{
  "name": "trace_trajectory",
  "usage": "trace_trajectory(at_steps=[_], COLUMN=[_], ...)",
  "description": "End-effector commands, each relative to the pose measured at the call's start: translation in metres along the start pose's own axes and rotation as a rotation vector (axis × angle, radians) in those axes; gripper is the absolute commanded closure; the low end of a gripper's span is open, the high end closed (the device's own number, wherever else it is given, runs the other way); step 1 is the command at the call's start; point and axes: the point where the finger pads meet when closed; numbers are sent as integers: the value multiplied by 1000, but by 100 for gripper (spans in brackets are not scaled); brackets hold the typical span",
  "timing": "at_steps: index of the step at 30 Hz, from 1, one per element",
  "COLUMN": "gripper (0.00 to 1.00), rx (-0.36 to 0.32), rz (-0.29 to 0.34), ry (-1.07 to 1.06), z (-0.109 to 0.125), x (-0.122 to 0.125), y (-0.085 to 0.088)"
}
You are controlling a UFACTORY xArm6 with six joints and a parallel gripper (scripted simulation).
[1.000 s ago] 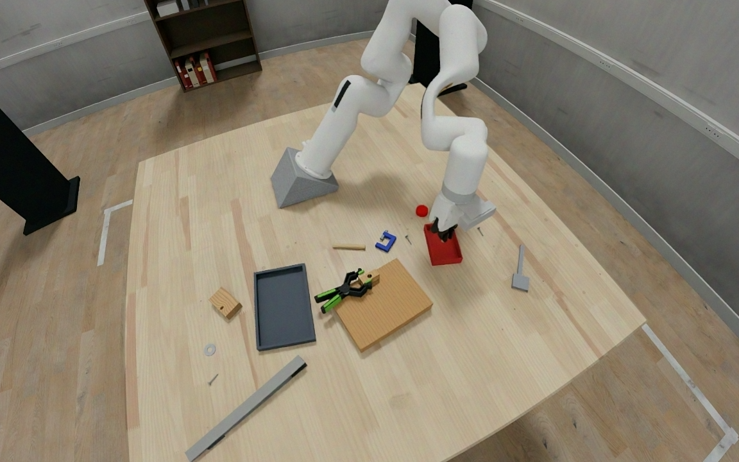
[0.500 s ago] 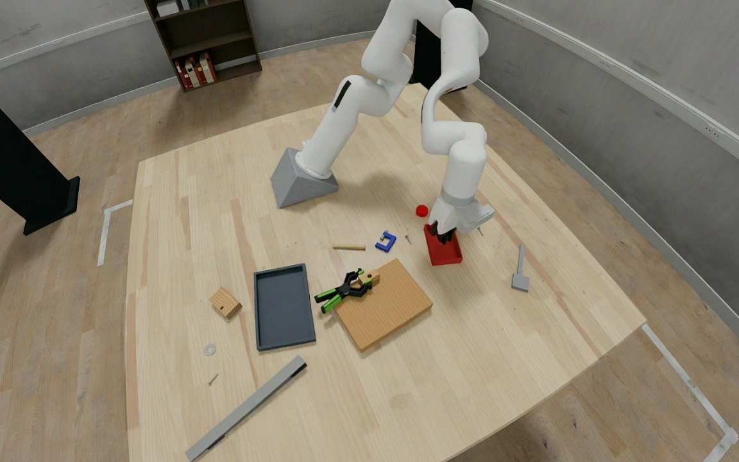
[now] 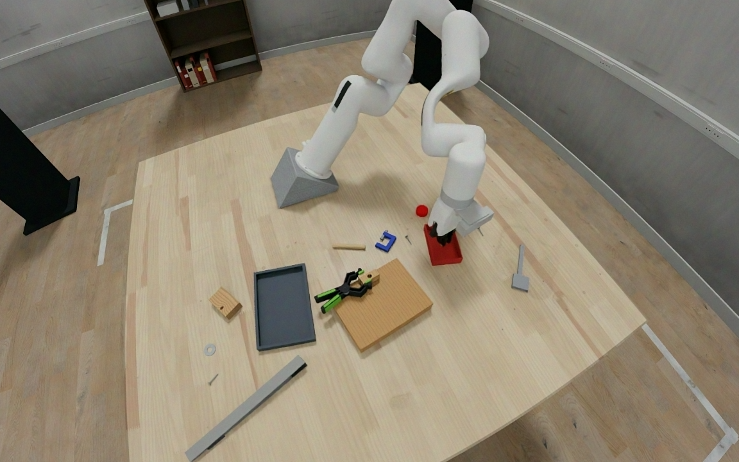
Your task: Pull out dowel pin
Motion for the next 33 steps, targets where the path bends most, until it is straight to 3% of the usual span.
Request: trace_trajectory(at_steps=[1,24,25,33], gripper=[100,100,72,72], rx=[4,4,4,4], rz=[0,0,0,0], ry=[1,1,1,1], z=[-1,-1,-1,-1], x=[0,0,0,0], y=[0,0,0,0])
Point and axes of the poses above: the point where the finger pads meet when closed, its own y axis back along the fingers, its own x axis across the jaws, z = x × y, and after that the axes turned 1 degree about -y, right-handed
